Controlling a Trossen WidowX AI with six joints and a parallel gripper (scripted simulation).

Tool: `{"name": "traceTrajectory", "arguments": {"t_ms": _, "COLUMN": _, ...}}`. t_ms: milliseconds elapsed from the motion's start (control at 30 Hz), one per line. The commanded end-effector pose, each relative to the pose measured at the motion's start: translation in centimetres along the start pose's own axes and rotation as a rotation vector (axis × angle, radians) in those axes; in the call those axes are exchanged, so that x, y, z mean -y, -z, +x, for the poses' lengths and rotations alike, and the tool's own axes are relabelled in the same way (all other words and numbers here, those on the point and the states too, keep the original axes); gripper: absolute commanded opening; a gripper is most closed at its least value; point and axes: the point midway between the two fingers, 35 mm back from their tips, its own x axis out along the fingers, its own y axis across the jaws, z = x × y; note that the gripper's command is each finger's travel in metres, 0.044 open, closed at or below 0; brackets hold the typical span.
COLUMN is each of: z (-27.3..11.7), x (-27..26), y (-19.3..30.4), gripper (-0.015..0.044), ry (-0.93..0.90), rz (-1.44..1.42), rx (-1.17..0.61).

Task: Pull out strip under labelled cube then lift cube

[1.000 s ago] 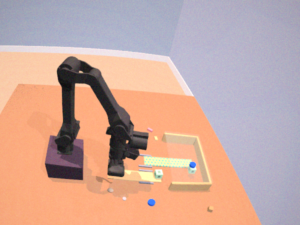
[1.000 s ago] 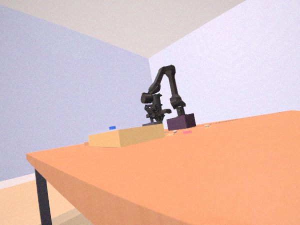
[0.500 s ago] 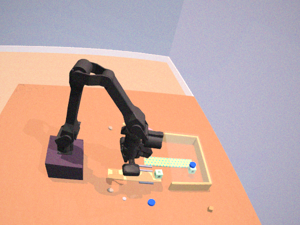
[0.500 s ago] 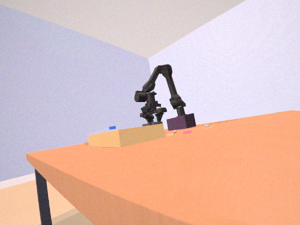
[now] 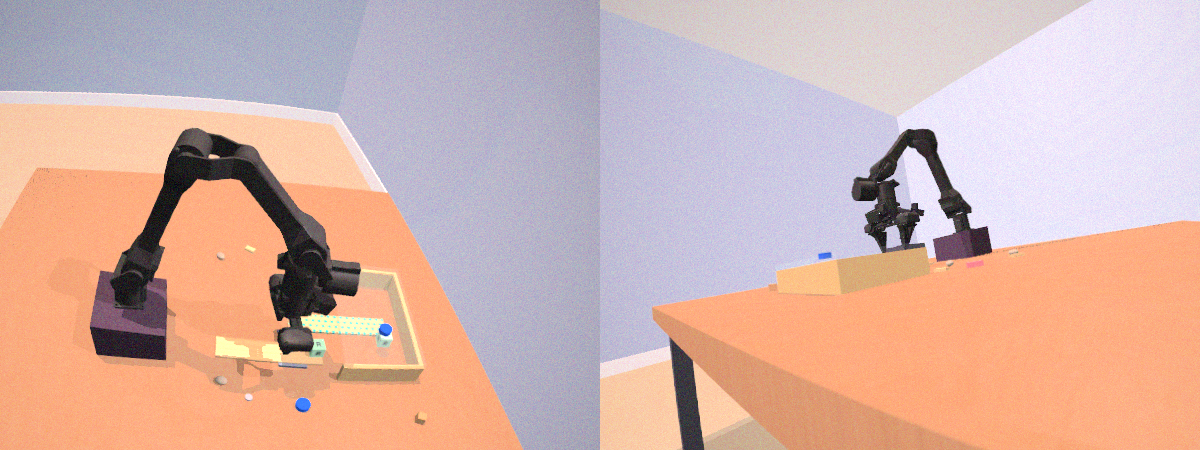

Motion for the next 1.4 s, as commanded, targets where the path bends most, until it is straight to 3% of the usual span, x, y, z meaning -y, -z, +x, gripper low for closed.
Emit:
{"name": "traceTrajectory", "arguments": {"t_ms": 0, "z": -0.2, "x": 0.1, "y": -1.5, "gripper": 0.0440, "ry": 0.001, "rz": 0.005, "rx": 0.000}}
{"name": "traceTrajectory", "arguments": {"t_ms": 600, "z": -1.1, "x": 0.5, "y": -8.5, "gripper": 0.0440, "ry": 0.002, "rz": 0.005, "rx": 0.007}}
{"name": "traceTrajectory", "arguments": {"t_ms": 833, "z": -0.3, "x": 0.5, "y": -8.6, "gripper": 0.0256, "ry": 0.002, "rz": 0.005, "rx": 0.007}}
{"name": "traceTrajectory", "arguments": {"t_ms": 1367, "z": 2.4, "x": 0.4, "y": -8.6, "gripper": 0.0250, "ry": 0.002, "rz": 0.005, "rx": 0.007}}
